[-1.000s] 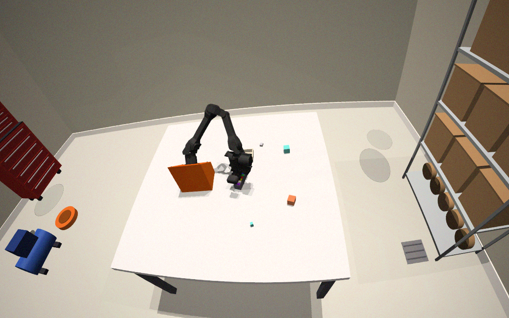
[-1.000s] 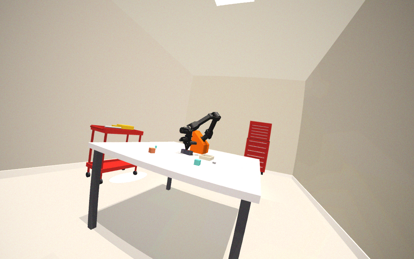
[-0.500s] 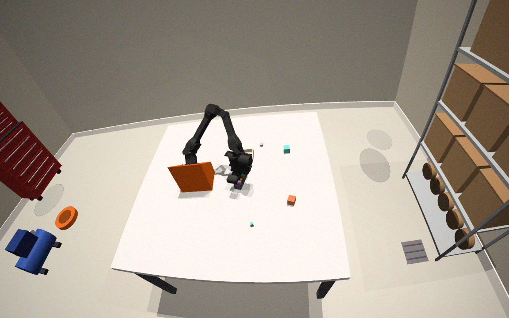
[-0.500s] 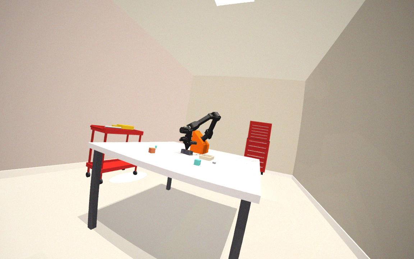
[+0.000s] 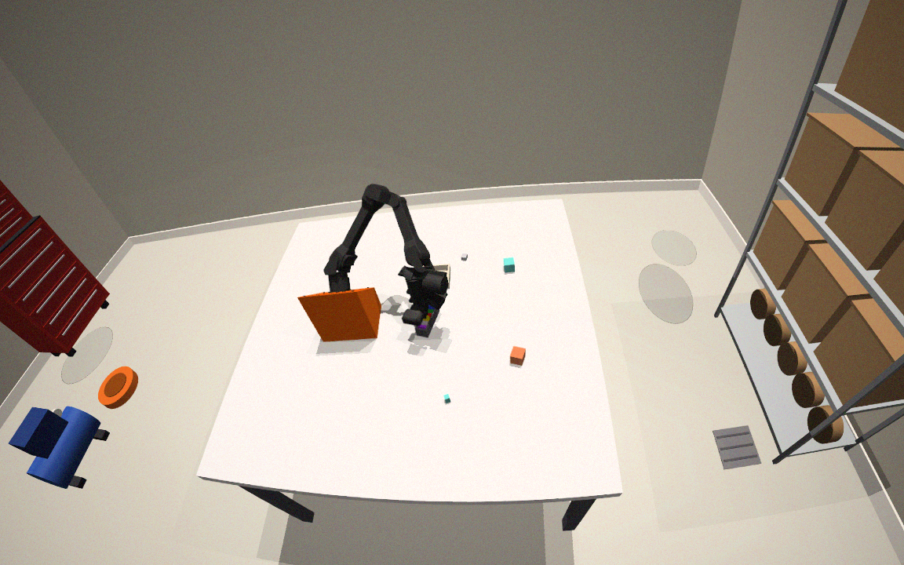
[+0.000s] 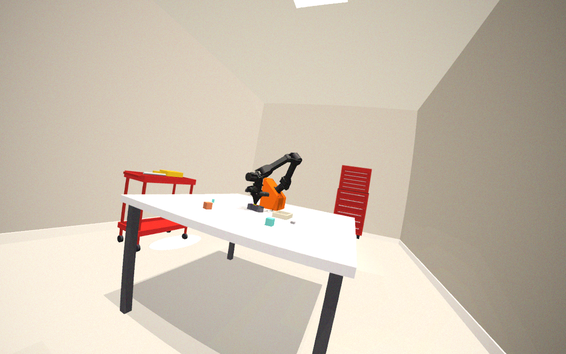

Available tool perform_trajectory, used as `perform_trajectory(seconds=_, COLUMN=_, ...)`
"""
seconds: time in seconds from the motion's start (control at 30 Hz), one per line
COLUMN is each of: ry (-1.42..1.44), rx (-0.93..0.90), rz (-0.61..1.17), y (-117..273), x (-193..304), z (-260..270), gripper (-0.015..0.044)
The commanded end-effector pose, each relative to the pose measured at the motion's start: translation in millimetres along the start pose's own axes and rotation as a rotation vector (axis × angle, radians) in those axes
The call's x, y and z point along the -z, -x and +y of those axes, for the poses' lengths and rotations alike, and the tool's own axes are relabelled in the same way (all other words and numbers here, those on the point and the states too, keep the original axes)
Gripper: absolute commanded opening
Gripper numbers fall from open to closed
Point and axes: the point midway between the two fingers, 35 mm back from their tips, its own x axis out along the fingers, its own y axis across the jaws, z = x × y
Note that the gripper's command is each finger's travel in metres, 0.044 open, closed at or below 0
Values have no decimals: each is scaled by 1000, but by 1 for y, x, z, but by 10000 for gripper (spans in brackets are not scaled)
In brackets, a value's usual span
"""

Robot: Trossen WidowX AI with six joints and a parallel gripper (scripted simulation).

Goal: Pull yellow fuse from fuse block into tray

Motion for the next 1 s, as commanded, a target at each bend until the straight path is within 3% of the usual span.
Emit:
perform_trajectory(seconds=0.0, ry=3, rx=2, rz=-5, y=4, x=-1, z=0, gripper=0)
perform_trajectory(seconds=0.97, ry=2, rx=1, rz=-5, y=18, x=-1, z=0, gripper=0)
